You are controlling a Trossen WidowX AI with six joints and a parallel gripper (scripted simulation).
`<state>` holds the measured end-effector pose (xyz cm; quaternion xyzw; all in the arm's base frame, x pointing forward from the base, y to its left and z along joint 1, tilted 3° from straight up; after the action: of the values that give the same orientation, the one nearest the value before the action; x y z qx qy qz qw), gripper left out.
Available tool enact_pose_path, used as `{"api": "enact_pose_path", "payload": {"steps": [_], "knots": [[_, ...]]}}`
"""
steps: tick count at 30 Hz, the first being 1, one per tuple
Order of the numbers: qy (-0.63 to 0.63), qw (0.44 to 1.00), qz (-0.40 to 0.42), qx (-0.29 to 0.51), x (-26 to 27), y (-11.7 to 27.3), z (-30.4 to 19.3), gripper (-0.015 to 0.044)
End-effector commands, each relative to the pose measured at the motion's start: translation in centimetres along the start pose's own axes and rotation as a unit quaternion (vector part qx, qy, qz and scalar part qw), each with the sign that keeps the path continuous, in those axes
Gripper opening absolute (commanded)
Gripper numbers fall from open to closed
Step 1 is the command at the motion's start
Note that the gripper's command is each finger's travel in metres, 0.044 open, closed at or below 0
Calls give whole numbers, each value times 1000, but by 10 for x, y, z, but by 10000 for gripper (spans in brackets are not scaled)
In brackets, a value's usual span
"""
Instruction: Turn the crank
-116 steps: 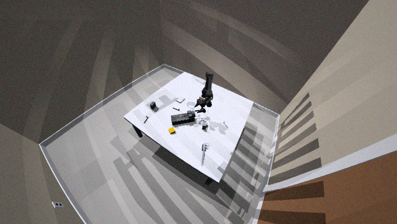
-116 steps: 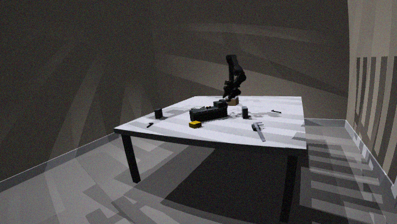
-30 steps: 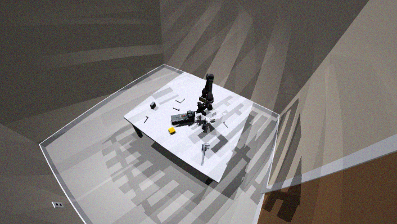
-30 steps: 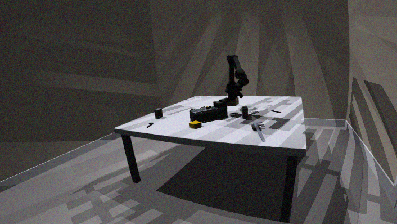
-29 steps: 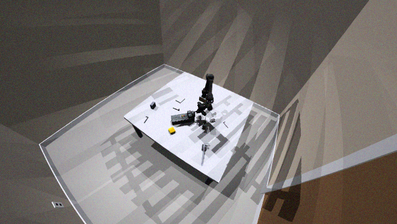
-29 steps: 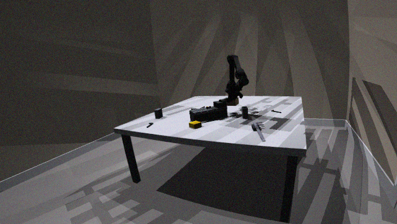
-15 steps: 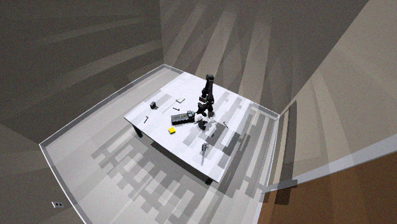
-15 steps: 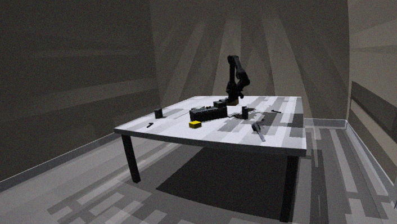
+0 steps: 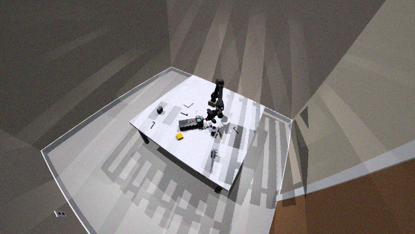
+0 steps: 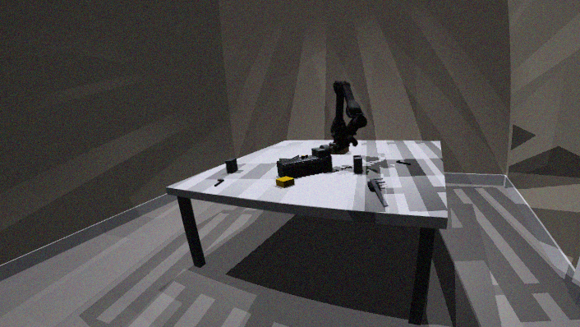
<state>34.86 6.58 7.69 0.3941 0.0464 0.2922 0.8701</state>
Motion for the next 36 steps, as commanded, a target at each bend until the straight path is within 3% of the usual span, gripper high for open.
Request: {"api": "enact_pose_path", "payload": {"steps": [1, 36], "knots": [[-3, 1000, 3, 2, 6, -5, -6, 0], [-3, 1000, 2, 2, -4, -30, -30, 0]]}}
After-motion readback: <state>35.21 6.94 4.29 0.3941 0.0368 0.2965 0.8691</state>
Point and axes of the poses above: the point midway between the two fingers, 35 mm back from their tips, its own y axis back along the fingers, its own x axis across the jaws, z = x × y, the point moved 2 cm from there along y, back along the fingers, and after that the axes turned 6 degrees about -y, right-handed, at the moved point
